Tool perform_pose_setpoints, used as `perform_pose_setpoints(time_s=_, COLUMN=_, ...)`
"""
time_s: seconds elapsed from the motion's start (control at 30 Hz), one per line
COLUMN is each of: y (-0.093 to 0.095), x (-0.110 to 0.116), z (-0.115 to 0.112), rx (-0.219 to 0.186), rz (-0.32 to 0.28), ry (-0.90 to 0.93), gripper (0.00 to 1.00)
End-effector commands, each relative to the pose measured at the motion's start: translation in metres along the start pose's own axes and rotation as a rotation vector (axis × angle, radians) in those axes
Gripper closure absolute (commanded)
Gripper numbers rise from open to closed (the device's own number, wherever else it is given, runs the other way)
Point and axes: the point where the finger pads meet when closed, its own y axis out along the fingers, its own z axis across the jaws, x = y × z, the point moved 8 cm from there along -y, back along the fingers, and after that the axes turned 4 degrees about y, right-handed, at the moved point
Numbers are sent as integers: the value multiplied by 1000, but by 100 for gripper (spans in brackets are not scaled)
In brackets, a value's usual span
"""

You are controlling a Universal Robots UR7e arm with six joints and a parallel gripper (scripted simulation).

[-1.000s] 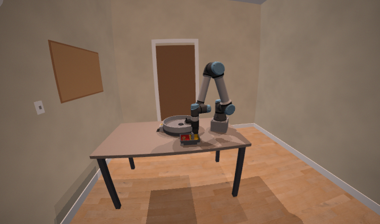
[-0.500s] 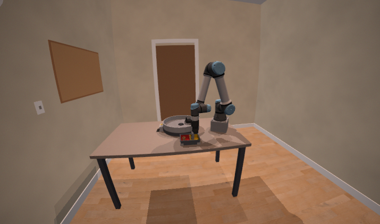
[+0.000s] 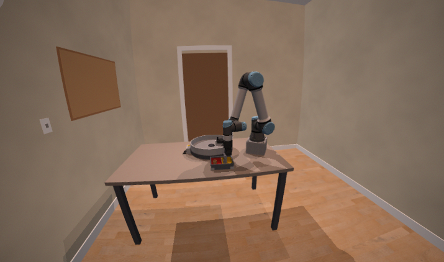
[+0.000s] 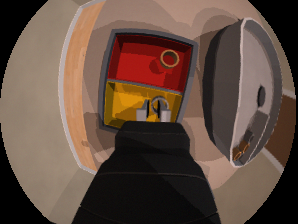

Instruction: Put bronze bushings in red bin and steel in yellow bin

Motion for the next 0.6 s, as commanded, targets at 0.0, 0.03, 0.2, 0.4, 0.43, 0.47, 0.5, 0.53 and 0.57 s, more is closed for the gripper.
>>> perform_pose_setpoints(time_s=0.0, y=-2, x=0, z=0, rx=0, rz=1, ry=0, gripper=58)
perform_pose_setpoints(time_s=0.03, y=-2, x=0, z=0, rx=0, rz=1, ry=0, gripper=58)
perform_pose_setpoints(time_s=0.2, y=-4, x=0, z=0, rx=0, rz=1, ry=0, gripper=58)
perform_pose_setpoints(time_s=0.4, y=-5, x=0, z=0, rx=0, rz=1, ry=0, gripper=58)
perform_pose_setpoints(time_s=0.43, y=-5, x=0, z=0, rx=0, rz=1, ry=0, gripper=58)
perform_pose_setpoints(time_s=0.47, y=-5, x=0, z=0, rx=0, rz=1, ry=0, gripper=58)
perform_pose_setpoints(time_s=0.5, y=-5, x=0, z=0, rx=0, rz=1, ry=0, gripper=58)
perform_pose_setpoints(time_s=0.53, y=-5, x=0, z=0, rx=0, rz=1, ry=0, gripper=58)
perform_pose_setpoints(time_s=0.57, y=-5, x=0, z=0, rx=0, rz=1, ry=0, gripper=58)
